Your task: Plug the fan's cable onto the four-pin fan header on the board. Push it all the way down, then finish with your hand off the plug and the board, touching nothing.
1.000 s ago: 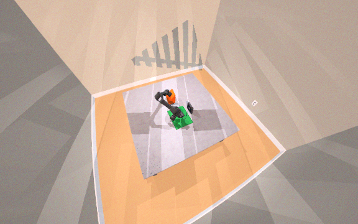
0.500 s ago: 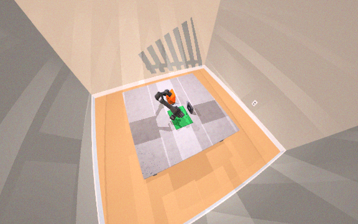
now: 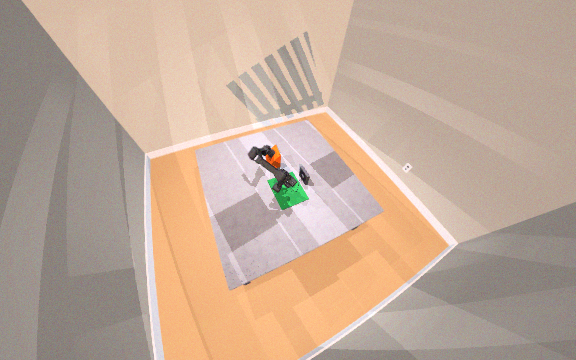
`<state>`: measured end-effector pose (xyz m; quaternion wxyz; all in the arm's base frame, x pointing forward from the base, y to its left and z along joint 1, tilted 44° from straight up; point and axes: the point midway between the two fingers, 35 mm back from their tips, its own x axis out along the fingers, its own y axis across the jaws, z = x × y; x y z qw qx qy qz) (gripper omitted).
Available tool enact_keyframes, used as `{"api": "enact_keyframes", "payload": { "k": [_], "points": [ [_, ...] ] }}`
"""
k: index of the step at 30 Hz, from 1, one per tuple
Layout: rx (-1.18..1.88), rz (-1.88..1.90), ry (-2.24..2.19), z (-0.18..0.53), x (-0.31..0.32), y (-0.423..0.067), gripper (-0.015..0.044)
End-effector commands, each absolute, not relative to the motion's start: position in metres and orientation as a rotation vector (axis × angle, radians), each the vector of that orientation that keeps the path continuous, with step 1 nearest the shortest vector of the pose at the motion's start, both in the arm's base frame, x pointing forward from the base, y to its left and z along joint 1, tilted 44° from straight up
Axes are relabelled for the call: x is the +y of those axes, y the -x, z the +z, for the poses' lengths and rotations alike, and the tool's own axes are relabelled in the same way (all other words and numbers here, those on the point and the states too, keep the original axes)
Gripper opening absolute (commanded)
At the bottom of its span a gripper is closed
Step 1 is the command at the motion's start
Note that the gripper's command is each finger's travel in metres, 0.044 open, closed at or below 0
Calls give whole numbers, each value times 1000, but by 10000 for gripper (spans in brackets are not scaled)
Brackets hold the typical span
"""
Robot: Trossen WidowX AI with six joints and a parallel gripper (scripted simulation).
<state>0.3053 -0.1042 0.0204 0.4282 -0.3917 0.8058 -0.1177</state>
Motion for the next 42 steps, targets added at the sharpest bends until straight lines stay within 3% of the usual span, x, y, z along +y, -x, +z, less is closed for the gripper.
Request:
{"api": "enact_keyframes", "payload": {
  "k": [1,10,19,42],
  "points": [
    [1997,-300,973,34,-93,-308,0],
    [1994,-297,975,47,-81,-309,0],
    [1779,-175,970,44,-77,-318,0],
    [1741,-42,809,22,-85,-308,0]
  ]
}}
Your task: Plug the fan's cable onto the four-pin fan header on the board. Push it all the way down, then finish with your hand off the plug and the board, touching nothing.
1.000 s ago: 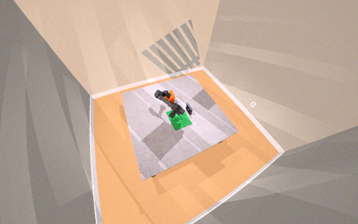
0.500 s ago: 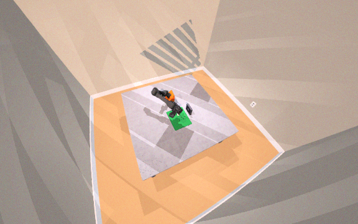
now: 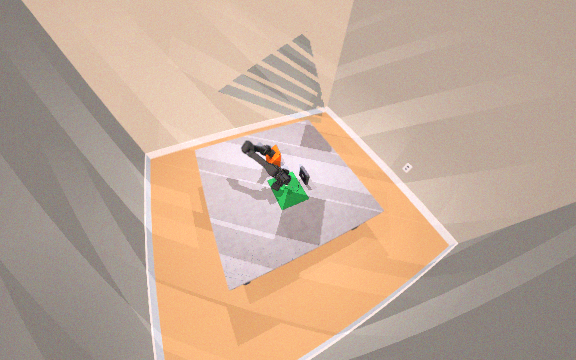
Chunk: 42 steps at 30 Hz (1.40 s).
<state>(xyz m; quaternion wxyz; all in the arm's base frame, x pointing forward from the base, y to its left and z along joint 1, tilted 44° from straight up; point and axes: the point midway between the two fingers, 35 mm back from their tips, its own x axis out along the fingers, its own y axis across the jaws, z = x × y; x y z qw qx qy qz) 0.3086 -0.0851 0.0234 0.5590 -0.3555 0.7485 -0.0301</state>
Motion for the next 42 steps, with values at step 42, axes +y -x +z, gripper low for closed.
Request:
{"api": "enact_keyframes", "payload": {
  "k": [42],
  "points": [
    [1393,270,530,-10,-97,-302,0]
  ]
}}
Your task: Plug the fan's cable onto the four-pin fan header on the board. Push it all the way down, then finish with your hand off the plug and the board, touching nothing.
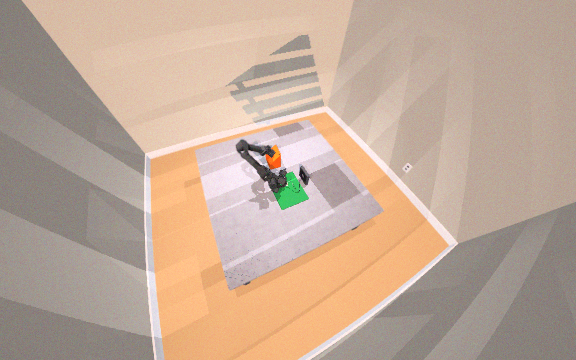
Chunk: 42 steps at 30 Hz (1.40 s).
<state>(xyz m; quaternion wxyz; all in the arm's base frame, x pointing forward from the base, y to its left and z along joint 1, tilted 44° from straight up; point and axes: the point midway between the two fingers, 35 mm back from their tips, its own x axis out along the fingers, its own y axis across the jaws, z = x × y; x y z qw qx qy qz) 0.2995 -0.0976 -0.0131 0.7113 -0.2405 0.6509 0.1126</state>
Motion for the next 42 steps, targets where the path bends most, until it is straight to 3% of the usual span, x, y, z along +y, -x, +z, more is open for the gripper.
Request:
{"api": "enact_keyframes", "payload": {
  "k": [1,42],
  "points": [
    [1382,276,528,-11,-98,-302,0],
    [852,416,574,7,-108,-298,0]
  ]
}}
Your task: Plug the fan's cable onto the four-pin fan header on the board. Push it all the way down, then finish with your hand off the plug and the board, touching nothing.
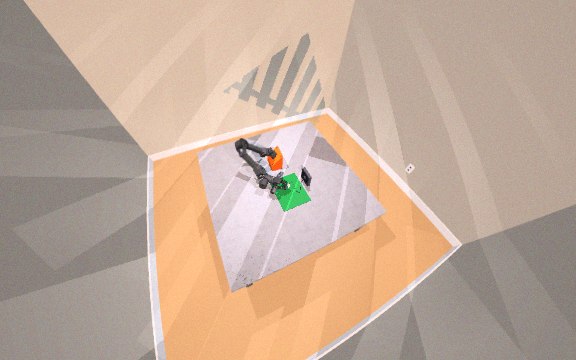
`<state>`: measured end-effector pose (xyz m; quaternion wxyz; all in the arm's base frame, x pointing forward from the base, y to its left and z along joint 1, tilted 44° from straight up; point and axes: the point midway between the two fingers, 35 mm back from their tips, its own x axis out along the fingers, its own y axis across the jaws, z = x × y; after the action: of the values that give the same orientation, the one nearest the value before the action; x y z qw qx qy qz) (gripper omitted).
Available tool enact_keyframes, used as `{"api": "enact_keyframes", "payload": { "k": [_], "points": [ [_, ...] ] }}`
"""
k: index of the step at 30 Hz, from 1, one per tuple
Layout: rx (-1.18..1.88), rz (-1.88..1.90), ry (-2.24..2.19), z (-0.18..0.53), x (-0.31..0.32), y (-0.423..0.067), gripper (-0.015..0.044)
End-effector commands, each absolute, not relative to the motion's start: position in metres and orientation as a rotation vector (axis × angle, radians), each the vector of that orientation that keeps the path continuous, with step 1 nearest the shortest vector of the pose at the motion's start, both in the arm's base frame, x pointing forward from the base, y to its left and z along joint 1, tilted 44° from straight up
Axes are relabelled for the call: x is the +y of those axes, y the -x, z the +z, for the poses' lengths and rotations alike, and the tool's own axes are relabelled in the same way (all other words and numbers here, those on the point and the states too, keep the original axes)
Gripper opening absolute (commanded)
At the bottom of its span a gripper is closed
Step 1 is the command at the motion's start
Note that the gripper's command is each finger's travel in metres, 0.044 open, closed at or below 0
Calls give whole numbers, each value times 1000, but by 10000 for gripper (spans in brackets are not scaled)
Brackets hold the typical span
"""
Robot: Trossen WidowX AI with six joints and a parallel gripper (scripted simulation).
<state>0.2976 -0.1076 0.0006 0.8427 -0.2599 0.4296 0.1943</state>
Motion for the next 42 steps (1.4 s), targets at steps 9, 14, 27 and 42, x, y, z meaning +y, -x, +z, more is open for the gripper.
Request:
{"api": "enact_keyframes", "payload": {
  "k": [9,14,27,42],
  "points": [
    [733,425,620,15,-109,-295,0],
    [668,428,651,21,-110,-292,0],
    [503,427,744,35,-109,-283,0],
    [527,426,723,35,-107,-283,0]
  ]
}}
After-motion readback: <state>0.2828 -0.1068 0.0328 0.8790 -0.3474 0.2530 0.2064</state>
